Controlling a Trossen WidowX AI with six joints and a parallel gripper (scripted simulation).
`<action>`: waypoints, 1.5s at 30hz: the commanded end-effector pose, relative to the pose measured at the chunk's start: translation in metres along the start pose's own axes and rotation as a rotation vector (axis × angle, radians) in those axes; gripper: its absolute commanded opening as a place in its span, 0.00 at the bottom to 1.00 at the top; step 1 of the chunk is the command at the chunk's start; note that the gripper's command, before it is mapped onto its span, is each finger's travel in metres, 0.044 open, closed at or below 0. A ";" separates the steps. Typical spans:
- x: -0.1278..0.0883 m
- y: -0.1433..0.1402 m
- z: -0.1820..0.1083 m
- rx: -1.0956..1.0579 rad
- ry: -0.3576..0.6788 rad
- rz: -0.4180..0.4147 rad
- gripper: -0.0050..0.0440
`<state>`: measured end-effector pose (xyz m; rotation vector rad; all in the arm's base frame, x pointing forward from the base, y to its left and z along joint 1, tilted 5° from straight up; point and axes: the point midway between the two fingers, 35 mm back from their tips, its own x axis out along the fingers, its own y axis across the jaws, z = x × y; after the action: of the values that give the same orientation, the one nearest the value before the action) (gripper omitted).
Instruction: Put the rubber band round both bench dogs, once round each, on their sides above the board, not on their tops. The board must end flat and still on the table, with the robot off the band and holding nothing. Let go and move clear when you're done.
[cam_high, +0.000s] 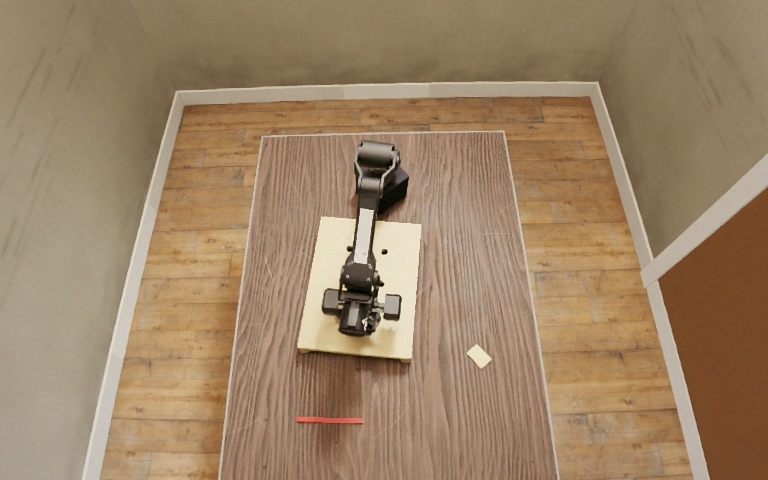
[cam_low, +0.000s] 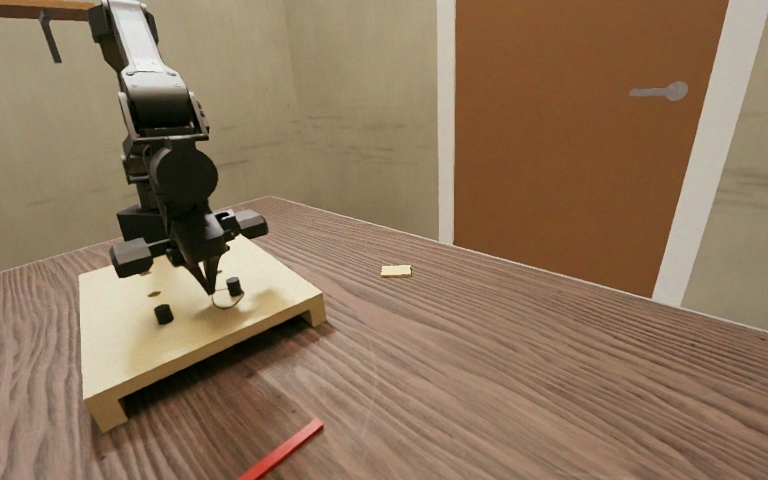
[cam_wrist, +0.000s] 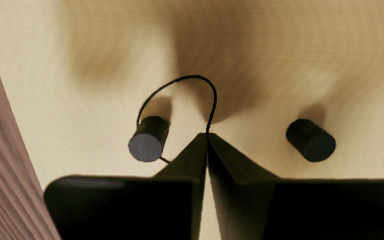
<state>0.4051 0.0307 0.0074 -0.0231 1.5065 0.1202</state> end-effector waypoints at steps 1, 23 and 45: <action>-0.006 0.001 0.004 0.000 -0.020 0.001 0.00; -0.007 -0.003 0.005 -0.002 -0.024 -0.001 0.00; -0.003 -0.024 0.007 -0.002 -0.022 0.001 0.00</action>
<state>0.4062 0.0098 0.0035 -0.0227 1.5092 0.1189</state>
